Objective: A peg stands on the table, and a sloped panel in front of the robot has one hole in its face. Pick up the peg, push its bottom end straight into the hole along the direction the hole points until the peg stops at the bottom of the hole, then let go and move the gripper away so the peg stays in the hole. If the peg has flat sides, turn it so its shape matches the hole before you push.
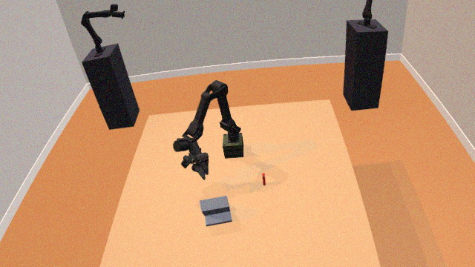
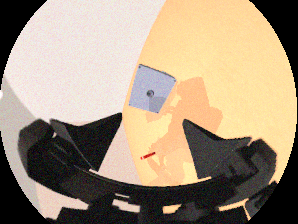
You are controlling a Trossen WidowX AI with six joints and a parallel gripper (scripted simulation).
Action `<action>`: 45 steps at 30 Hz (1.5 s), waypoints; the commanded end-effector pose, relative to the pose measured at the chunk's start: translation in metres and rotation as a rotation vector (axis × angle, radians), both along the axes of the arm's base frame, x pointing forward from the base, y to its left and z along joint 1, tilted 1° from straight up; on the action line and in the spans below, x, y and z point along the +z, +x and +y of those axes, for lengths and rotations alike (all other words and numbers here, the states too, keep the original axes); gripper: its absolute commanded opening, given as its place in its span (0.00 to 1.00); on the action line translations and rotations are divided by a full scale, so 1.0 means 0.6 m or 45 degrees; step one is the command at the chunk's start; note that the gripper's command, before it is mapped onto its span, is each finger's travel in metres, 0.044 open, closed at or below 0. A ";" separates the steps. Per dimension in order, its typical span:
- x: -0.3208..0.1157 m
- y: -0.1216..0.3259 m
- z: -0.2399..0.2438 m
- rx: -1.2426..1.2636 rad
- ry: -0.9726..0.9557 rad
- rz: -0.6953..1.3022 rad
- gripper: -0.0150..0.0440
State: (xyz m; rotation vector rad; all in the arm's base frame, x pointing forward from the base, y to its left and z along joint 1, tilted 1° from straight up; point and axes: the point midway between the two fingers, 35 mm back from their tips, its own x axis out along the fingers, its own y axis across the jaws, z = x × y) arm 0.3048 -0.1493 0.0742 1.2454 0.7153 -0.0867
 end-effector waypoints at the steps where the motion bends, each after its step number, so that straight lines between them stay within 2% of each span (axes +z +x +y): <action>1: -0.002 0.014 0.015 0.048 -0.029 0.039 1.00; 23: -0.026 0.055 0.129 0.325 -0.157 0.248 1.00; 45: -0.045 0.057 0.249 0.612 -0.330 0.443 1.00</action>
